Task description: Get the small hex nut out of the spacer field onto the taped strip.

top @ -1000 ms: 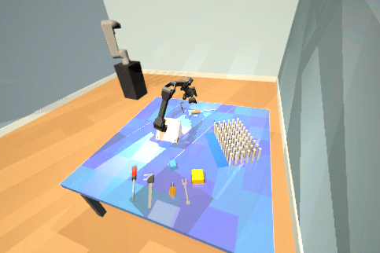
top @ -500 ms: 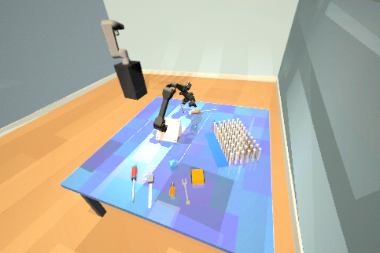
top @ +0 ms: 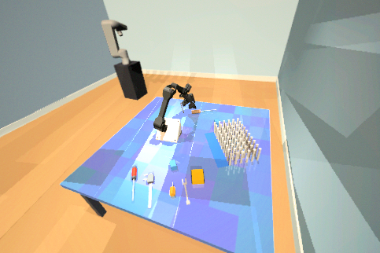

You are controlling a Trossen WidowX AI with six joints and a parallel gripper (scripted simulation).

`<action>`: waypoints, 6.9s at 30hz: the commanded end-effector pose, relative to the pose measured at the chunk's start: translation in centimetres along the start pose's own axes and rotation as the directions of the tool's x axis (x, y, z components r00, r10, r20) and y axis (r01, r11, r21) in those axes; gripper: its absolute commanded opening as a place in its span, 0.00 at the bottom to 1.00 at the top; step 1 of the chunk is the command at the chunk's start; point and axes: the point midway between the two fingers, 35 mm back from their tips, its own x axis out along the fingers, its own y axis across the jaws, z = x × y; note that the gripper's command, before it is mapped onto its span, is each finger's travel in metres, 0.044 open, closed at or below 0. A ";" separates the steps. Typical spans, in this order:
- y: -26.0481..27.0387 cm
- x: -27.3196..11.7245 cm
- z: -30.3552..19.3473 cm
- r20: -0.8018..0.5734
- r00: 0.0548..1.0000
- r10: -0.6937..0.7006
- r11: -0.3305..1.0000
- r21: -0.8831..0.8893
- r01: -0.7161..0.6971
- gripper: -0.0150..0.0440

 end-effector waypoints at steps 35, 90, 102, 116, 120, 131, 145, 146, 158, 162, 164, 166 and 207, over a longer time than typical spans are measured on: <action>1.0 2.0 1.3 0.006 0.999 -0.052 0.998 0.043 0.052 0.73; 2.1 5.2 3.5 -0.012 0.998 -0.056 0.994 0.093 0.056 0.29; -0.3 0.4 -0.7 -0.012 0.998 -0.062 0.993 0.097 0.063 0.25; -1.8 -7.6 -5.3 0.007 0.998 -0.059 0.997 0.042 0.059 0.25; -1.8 -8.1 -5.5 0.008 0.998 -0.058 0.998 0.039 0.058 0.25; 0.7 -8.8 -8.1 0.029 0.997 -0.069 0.931 0.360 0.054 0.25; 5.9 -10.0 -12.0 0.063 0.994 -0.085 0.707 0.707 0.016 0.25; 6.2 -10.1 -12.2 0.065 0.994 -0.086 0.689 0.725 0.012 0.25; 10.0 -10.8 -14.4 0.077 0.992 -0.095 0.383 0.923 -0.035 0.25; 11.3 -11.1 -15.1 0.081 0.992 -0.099 0.253 0.966 -0.054 0.25; 12.0 -11.2 -15.4 0.083 0.991 -0.101 0.186 0.980 -0.063 0.25; 12.7 -11.3 -15.7 0.085 0.991 -0.103 0.118 0.990 -0.073 0.25; 27.6 -14.0 -18.9 0.102 0.985 -0.139 -0.954 0.252 -0.160 0.25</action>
